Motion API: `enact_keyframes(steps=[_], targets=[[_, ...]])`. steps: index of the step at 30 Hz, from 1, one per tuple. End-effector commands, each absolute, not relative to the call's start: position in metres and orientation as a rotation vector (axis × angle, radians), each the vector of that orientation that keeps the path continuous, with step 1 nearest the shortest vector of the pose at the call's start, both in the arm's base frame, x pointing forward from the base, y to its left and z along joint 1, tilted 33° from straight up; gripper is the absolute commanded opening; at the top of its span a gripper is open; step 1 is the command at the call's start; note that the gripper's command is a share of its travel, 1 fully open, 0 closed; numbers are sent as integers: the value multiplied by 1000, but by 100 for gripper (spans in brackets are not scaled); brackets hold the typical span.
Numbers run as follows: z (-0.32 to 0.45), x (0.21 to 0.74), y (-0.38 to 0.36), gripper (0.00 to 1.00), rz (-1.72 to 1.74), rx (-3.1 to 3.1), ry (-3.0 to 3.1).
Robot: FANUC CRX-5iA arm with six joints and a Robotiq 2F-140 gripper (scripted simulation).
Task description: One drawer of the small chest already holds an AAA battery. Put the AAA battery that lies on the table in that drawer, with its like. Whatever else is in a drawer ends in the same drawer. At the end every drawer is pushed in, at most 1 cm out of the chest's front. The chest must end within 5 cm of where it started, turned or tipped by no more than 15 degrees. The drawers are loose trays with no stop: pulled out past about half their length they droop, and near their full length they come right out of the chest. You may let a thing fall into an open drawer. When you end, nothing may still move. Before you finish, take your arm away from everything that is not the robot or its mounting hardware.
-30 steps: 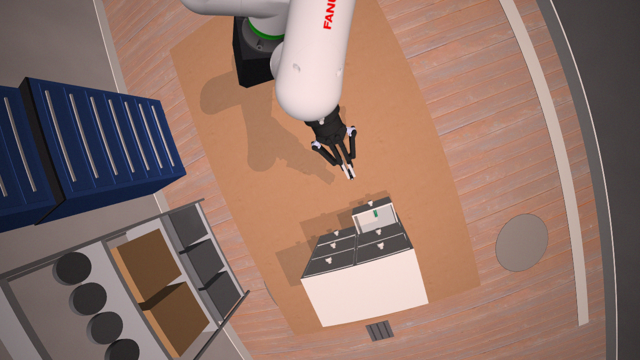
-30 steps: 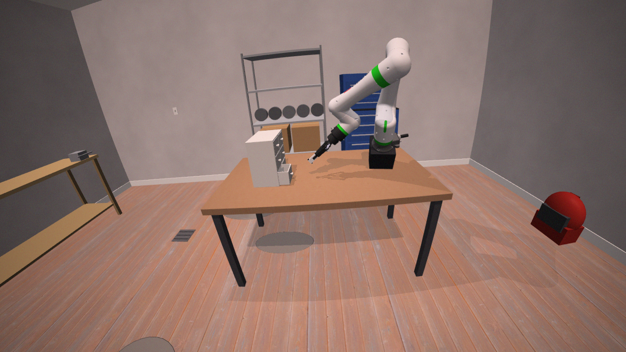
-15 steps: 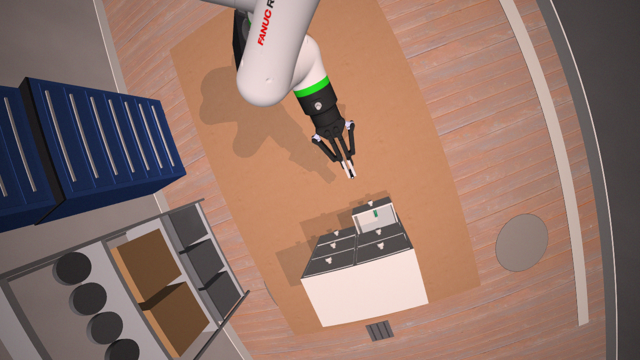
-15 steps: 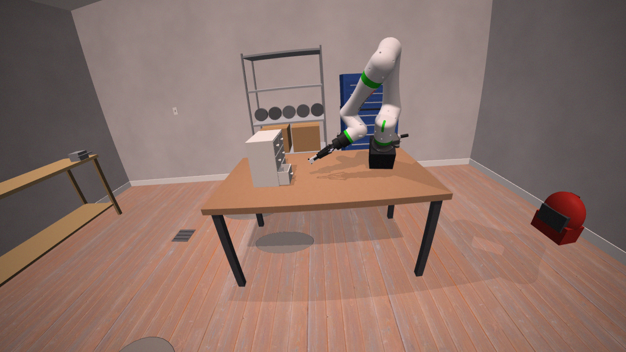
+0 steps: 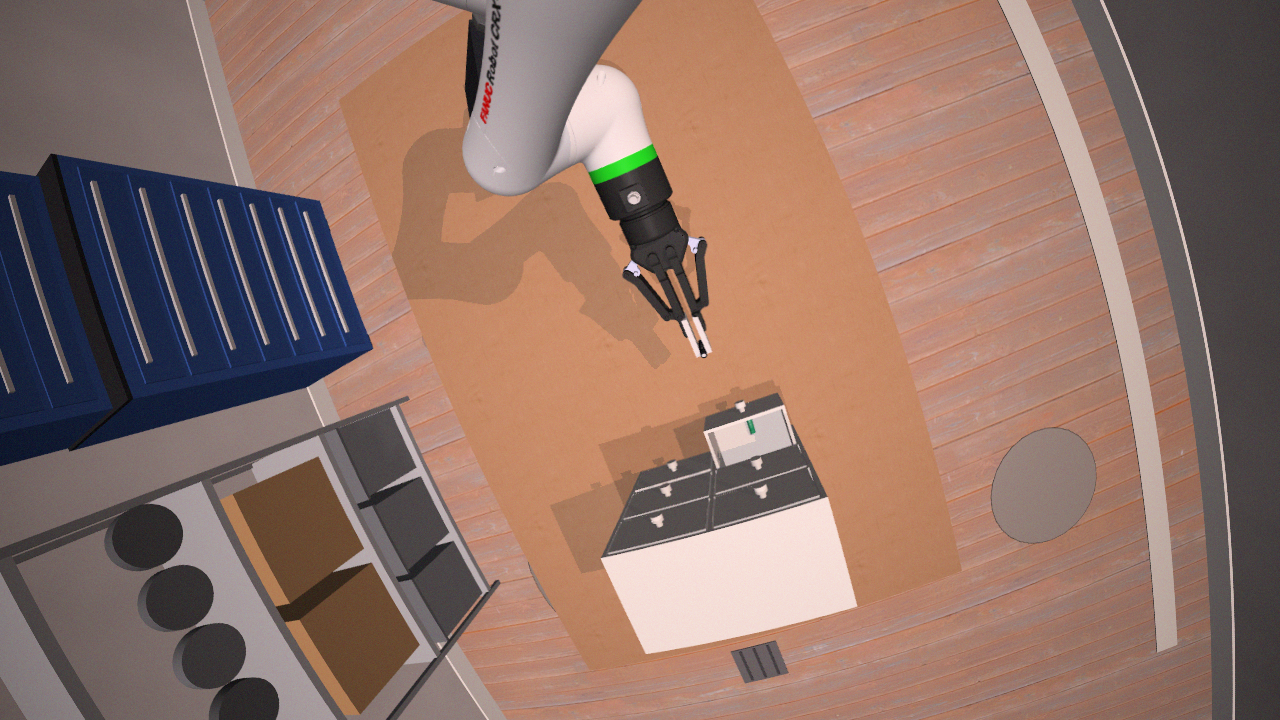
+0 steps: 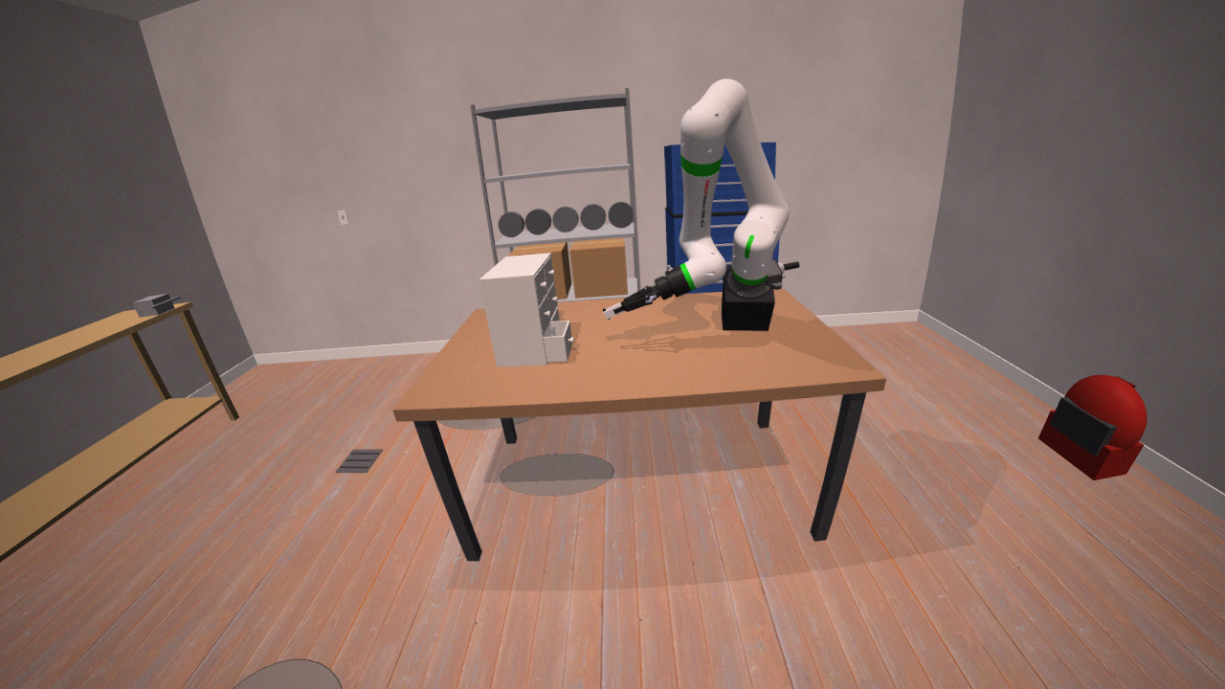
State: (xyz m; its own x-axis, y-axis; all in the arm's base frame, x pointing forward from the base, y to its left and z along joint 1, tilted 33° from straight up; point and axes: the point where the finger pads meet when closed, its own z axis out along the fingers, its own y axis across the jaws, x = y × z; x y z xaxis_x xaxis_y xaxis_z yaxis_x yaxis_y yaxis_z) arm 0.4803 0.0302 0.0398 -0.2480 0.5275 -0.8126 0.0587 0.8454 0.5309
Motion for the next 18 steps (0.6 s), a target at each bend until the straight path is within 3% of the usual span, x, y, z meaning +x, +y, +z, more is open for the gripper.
enact_keyframes(steps=[1,18], targets=[[38,480,30,3,464,455,1764],[38,479,29,3,453,460,1742]])
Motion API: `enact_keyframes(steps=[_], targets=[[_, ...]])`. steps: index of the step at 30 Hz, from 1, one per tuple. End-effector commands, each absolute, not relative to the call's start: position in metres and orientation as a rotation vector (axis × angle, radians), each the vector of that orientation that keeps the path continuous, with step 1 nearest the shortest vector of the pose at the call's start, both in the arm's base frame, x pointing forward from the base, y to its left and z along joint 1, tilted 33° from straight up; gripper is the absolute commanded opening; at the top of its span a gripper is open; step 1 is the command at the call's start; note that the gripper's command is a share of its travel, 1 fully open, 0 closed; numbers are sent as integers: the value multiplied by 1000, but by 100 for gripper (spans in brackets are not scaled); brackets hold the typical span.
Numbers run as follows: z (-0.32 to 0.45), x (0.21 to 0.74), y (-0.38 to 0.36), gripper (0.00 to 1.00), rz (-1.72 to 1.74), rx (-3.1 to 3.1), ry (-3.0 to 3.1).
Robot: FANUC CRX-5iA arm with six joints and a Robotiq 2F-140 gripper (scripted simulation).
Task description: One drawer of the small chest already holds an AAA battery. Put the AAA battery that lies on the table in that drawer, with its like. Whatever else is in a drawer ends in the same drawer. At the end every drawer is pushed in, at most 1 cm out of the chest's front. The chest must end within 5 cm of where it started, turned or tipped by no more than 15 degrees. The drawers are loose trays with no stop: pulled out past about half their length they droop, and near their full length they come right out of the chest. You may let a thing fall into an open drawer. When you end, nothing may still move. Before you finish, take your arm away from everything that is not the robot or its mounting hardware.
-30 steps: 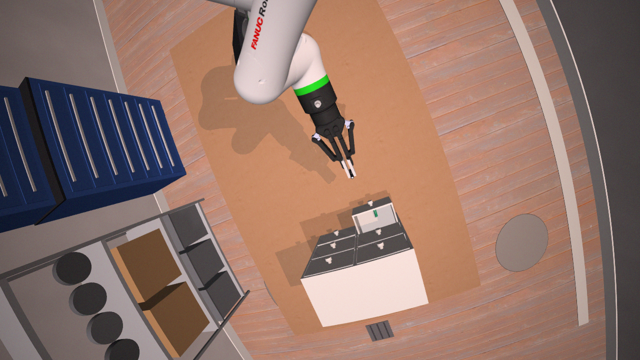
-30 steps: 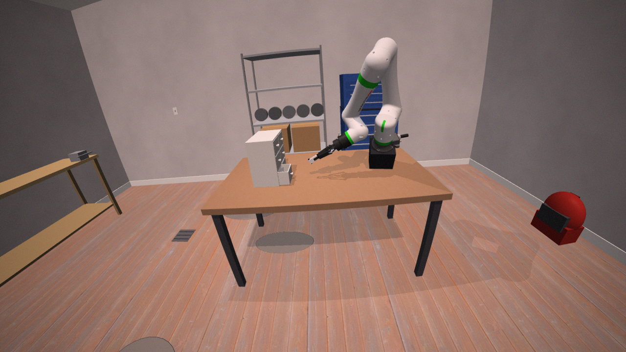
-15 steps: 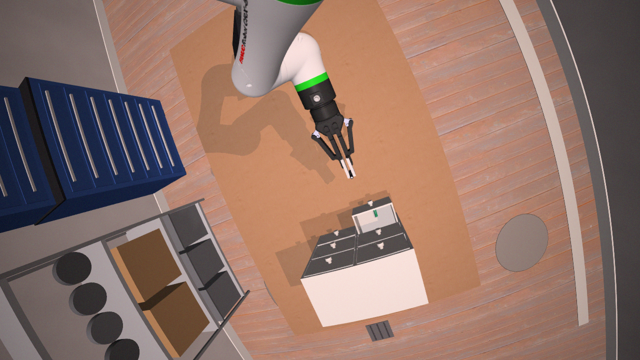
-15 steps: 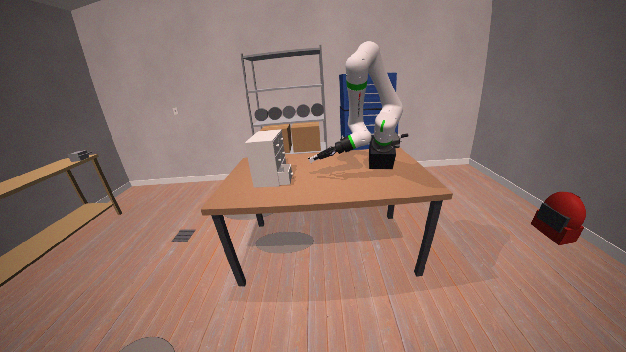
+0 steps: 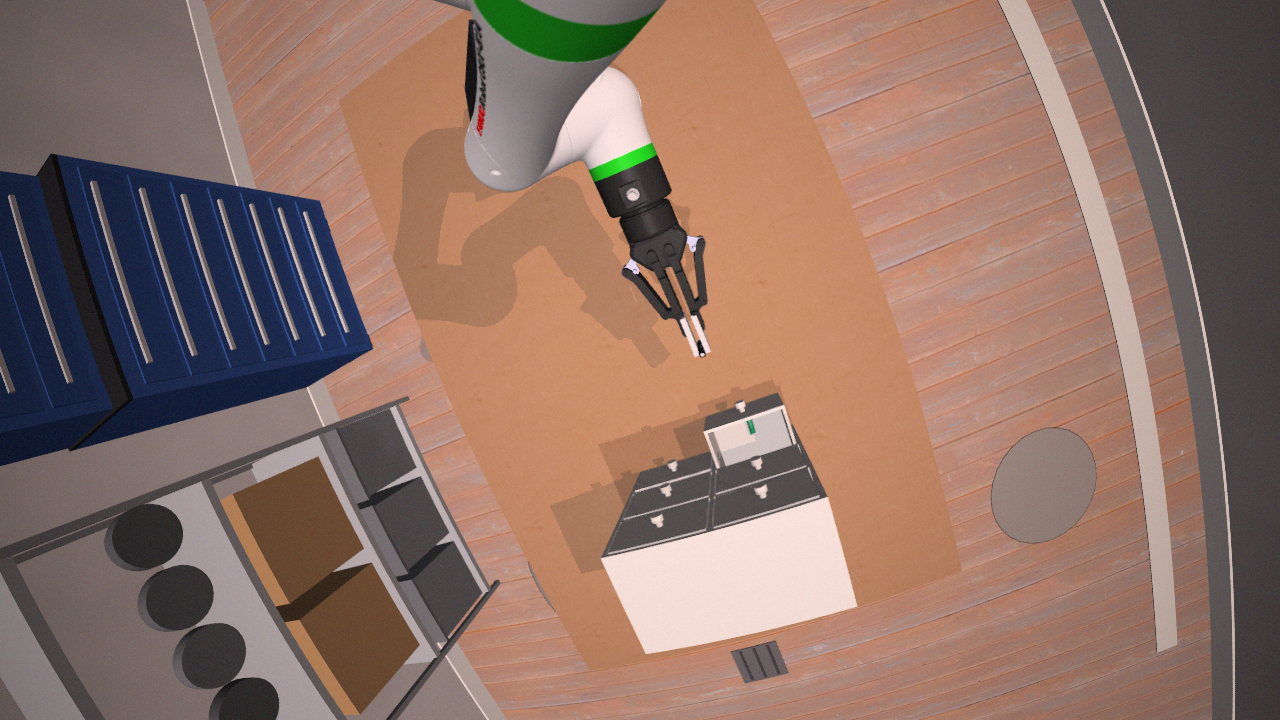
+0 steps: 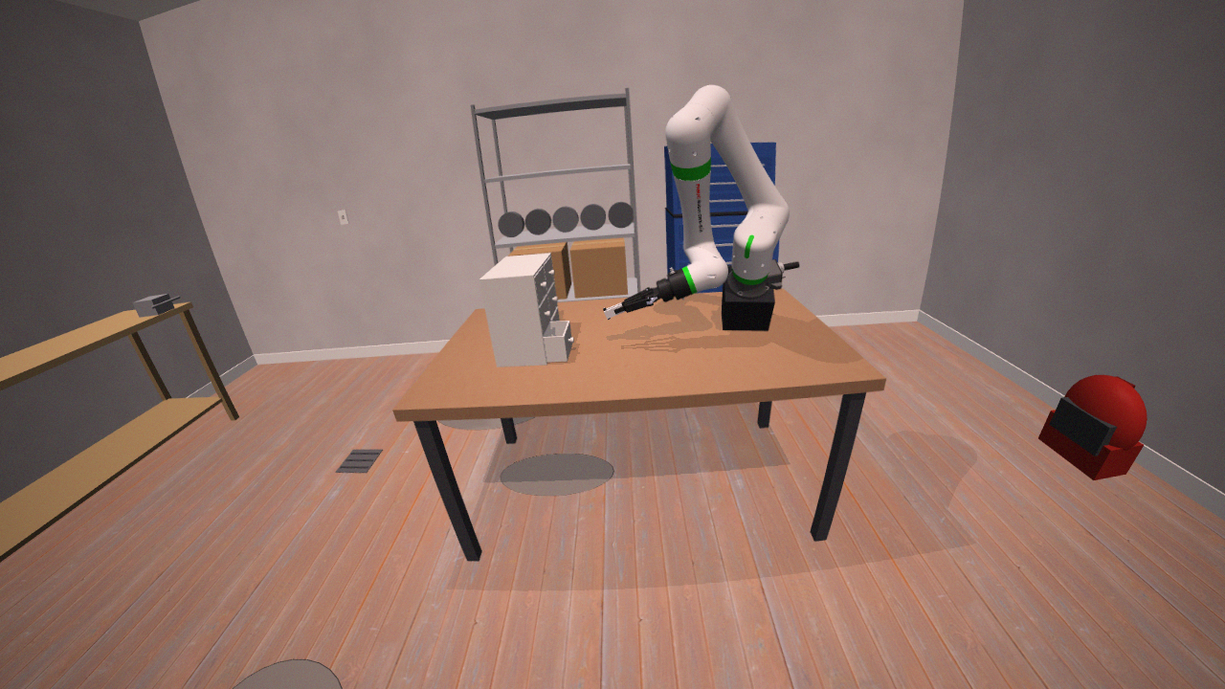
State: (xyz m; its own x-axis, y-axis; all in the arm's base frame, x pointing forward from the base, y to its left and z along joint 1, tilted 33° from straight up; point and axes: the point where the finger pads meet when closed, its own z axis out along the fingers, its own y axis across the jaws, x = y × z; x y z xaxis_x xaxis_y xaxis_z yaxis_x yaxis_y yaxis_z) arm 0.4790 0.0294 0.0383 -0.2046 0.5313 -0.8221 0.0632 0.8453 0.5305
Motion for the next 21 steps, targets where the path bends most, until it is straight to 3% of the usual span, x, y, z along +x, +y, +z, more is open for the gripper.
enact_keyframes(steps=[1,21], targets=[[38,479,29,3,453,460,1742],[39,488,28,3,453,460,1742]])
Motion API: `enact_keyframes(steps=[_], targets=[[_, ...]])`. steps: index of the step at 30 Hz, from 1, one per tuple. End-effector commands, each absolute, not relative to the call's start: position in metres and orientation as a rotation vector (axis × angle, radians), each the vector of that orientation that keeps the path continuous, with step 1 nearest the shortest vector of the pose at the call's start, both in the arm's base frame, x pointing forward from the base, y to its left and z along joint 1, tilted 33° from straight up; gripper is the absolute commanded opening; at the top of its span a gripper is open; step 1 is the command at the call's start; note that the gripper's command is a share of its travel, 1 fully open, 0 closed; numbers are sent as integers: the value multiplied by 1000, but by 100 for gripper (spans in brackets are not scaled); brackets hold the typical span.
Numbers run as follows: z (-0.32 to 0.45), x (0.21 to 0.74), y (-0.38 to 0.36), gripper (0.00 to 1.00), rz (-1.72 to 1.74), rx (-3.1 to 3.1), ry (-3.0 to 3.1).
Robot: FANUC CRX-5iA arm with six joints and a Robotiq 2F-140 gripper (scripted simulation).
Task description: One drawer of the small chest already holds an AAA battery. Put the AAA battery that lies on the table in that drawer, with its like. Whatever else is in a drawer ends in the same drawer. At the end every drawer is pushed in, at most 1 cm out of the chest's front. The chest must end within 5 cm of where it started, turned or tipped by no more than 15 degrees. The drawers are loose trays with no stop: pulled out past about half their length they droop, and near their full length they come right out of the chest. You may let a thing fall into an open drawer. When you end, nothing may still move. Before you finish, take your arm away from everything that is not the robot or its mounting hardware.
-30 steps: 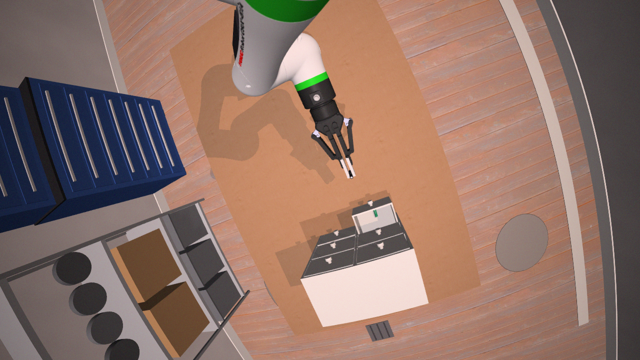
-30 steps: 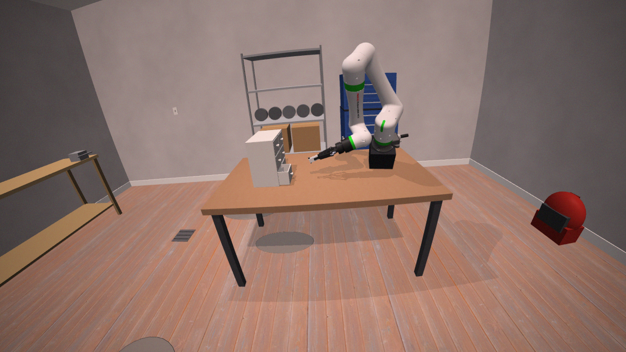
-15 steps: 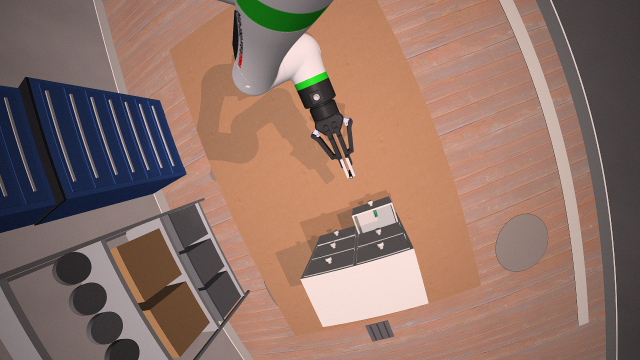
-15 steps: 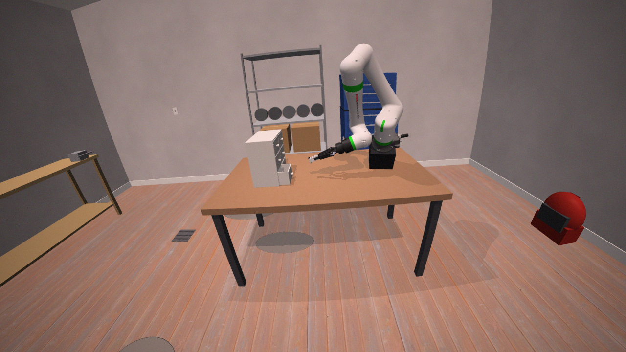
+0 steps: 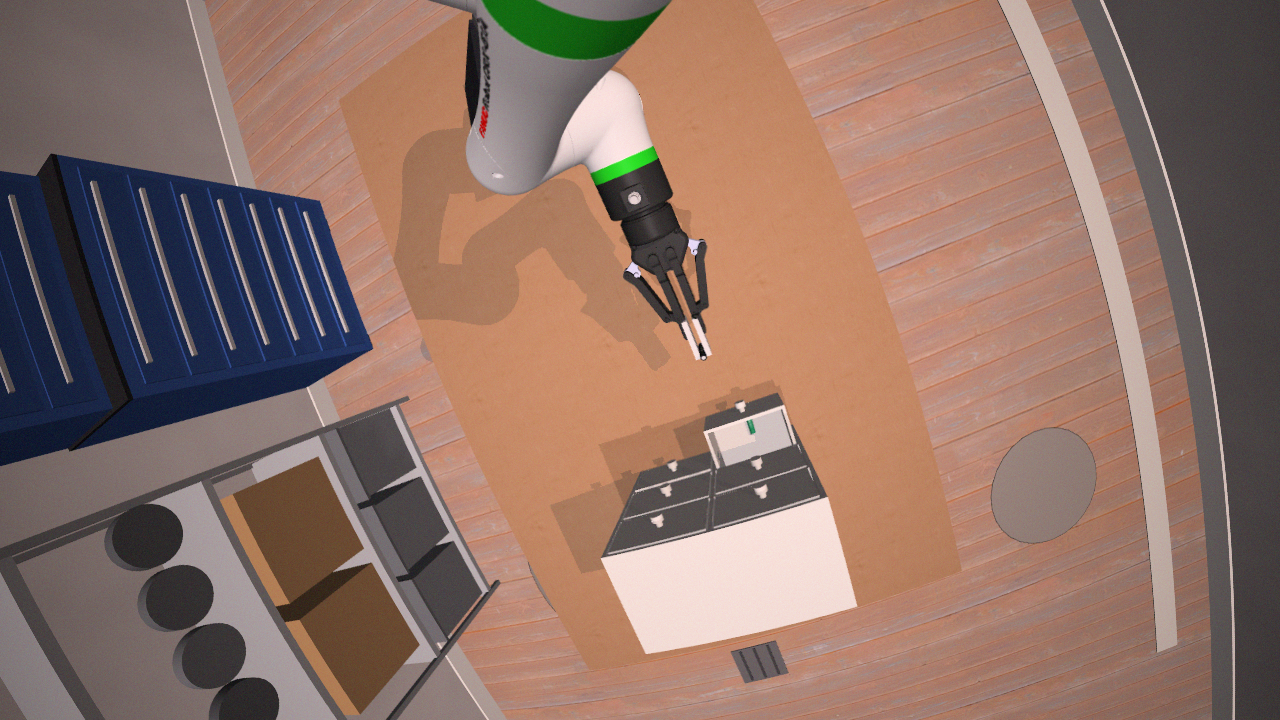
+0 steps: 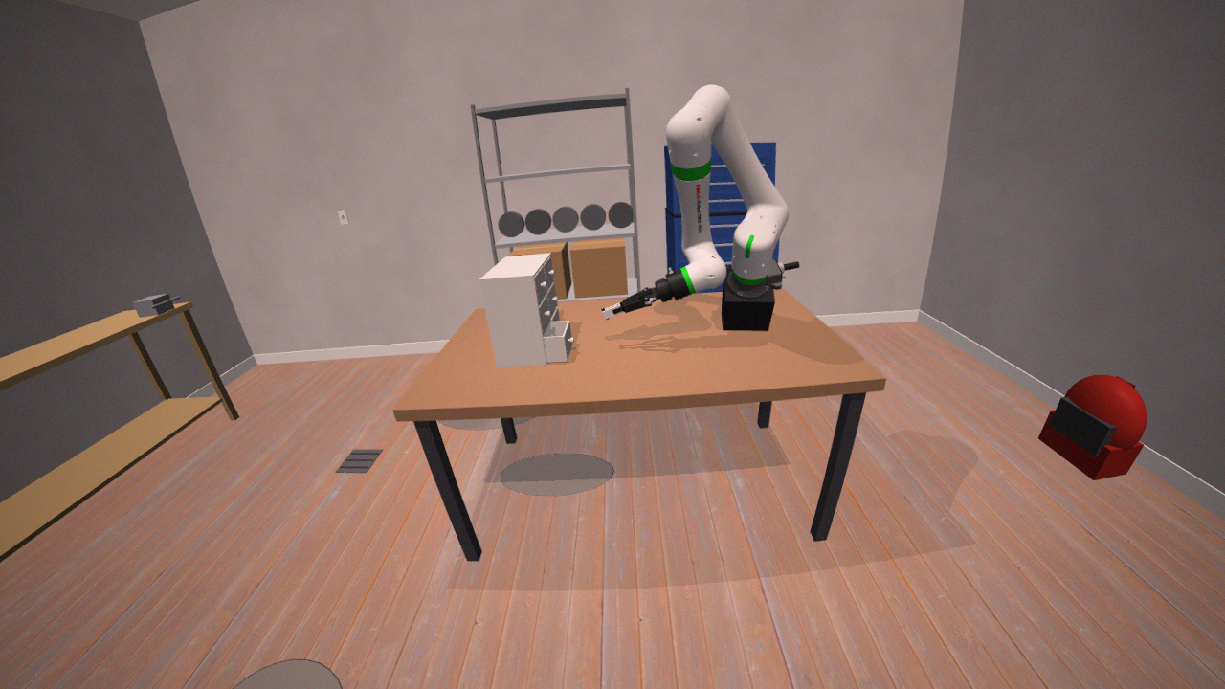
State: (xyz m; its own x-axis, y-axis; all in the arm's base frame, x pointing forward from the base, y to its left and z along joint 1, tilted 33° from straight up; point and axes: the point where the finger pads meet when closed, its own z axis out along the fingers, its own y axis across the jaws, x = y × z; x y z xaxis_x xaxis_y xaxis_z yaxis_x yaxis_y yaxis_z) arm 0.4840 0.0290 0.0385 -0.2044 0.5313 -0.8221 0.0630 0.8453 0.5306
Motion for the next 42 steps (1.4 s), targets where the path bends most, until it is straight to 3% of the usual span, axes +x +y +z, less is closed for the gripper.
enact_keyframes(steps=[1,42], targets=[[39,489,28,3,453,460,1742],[50,619,11,3,453,460,1742]])
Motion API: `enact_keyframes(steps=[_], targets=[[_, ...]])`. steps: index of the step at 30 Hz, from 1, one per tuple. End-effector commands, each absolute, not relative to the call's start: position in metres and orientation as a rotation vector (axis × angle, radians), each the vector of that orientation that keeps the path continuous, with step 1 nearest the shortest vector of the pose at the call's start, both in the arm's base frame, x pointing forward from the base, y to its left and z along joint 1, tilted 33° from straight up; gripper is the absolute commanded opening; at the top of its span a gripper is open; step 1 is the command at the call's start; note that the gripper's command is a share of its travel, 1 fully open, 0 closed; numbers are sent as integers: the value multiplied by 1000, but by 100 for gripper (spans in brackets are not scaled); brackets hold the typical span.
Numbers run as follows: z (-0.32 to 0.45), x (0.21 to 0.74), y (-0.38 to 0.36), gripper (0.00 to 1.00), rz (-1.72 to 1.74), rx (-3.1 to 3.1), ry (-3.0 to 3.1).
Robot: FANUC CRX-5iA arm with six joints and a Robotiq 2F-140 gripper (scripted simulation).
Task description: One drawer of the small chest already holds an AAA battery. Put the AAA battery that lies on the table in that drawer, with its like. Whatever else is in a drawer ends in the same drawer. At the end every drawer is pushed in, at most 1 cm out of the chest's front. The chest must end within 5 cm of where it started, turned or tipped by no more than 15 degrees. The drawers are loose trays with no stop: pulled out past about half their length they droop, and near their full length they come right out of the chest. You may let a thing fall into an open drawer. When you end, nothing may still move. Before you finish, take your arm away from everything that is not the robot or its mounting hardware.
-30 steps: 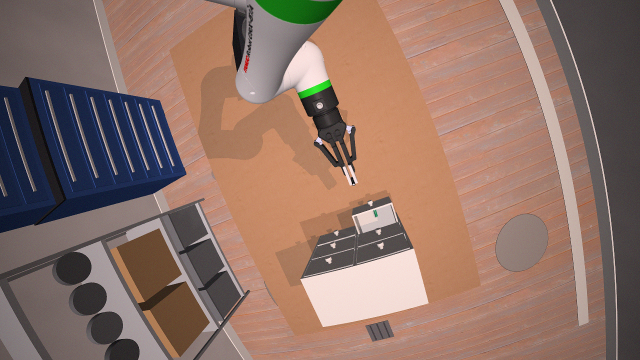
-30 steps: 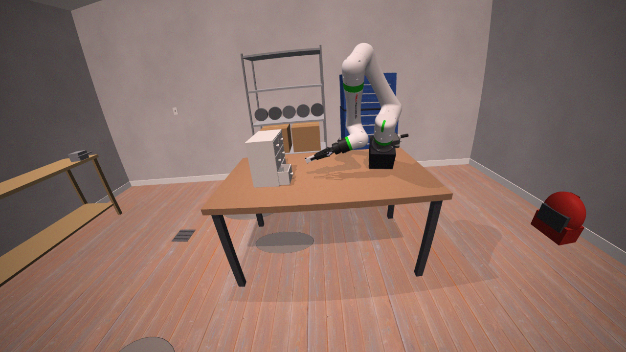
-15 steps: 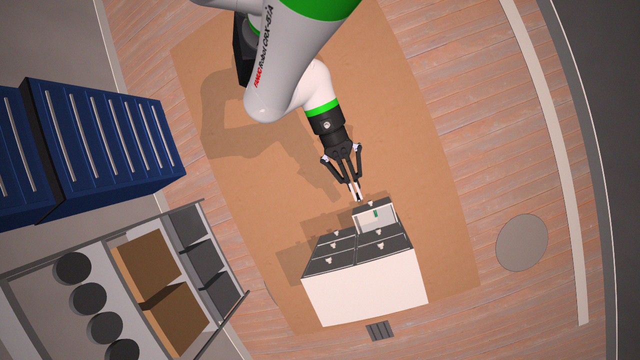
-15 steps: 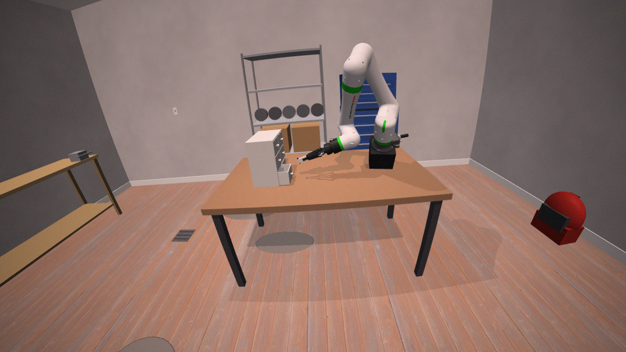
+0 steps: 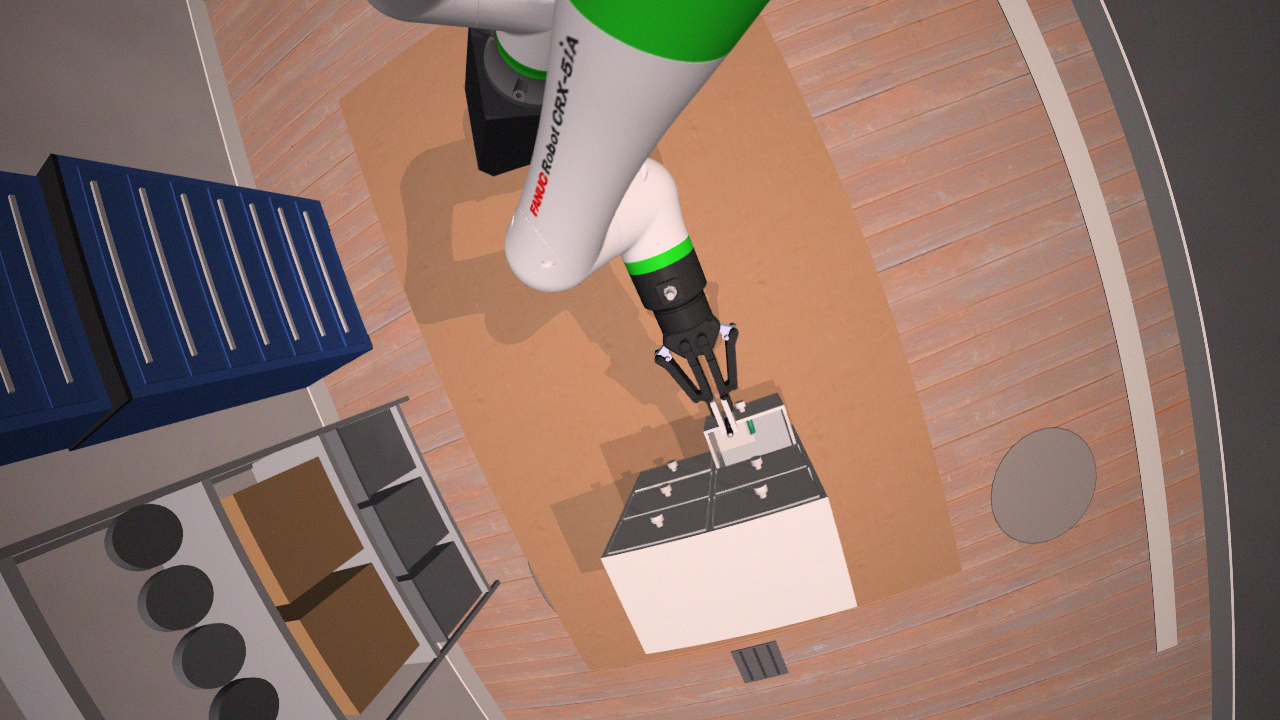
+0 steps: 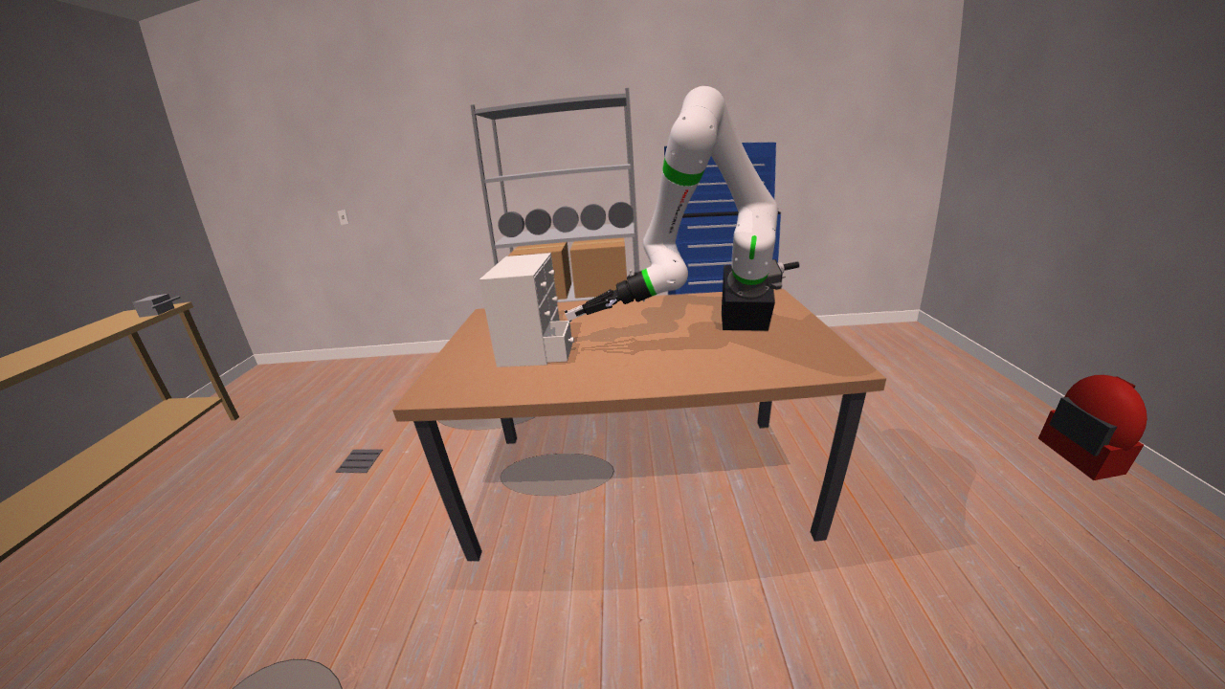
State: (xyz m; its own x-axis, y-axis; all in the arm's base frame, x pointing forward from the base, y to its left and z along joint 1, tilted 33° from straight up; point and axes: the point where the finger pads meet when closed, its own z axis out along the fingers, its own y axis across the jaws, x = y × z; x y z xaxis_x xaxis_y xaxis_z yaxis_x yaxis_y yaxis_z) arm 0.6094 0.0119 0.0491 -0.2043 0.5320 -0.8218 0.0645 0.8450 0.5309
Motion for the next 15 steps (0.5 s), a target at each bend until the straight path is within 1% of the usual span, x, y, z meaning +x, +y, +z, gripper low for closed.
enact_keyframes(steps=[1,15], targets=[[50,619,11,3,453,460,1742],[53,647,7,3,453,460,1742]])
